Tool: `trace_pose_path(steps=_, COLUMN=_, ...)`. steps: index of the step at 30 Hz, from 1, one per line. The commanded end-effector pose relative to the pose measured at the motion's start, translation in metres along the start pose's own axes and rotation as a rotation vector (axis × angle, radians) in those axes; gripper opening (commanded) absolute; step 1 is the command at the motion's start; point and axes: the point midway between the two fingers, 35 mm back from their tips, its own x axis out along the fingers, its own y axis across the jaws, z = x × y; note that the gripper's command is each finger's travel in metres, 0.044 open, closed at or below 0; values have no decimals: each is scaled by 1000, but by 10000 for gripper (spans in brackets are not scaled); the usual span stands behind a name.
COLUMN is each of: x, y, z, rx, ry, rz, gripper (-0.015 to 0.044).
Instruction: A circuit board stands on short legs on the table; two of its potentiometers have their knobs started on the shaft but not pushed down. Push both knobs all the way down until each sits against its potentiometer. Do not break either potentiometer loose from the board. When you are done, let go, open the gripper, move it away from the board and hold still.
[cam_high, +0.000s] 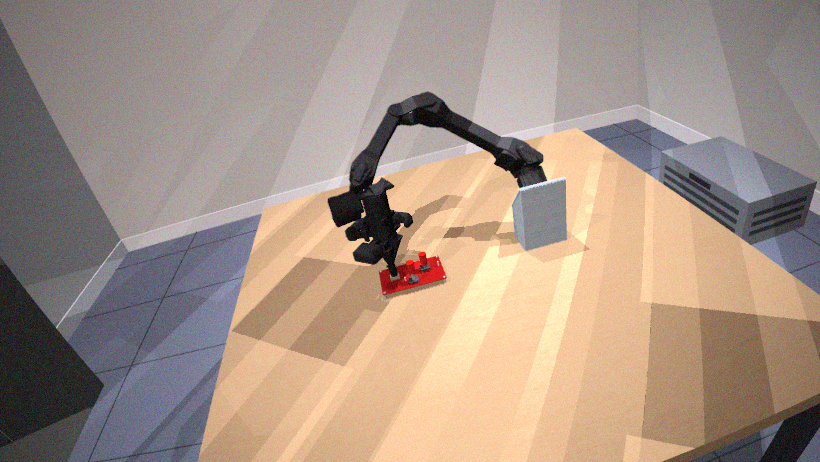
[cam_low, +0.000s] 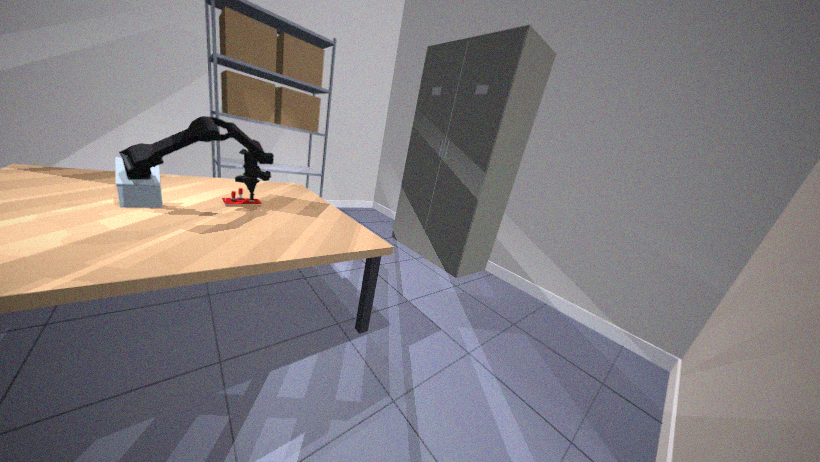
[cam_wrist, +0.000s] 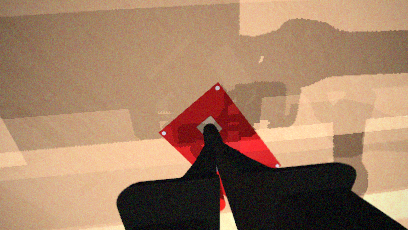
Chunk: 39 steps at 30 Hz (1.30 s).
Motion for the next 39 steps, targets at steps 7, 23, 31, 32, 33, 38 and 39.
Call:
trace_pose_path(steps=7, x=21, y=-2, z=3, rx=26, ry=16, rz=-20, gripper=0)
trace_pose_path(steps=23, x=22, y=-2, z=3, rx=26, ry=16, rz=-20, gripper=0)
trace_pose_path(steps=31, x=20, y=-2, z=3, rx=26, ry=16, rz=-20, gripper=0)
trace_pose_path(steps=32, x=18, y=-2, z=3, rx=26, ry=16, rz=-20, gripper=0)
trace_pose_path(steps=33, x=17, y=-2, z=3, rx=26, ry=16, rz=-20, gripper=0)
trace_pose_path(steps=38, x=9, y=-2, z=3, rx=26, ry=16, rz=-19, gripper=0)
trace_pose_path(steps=39, x=7, y=-2, z=3, rx=26, ry=16, rz=-19, gripper=0)
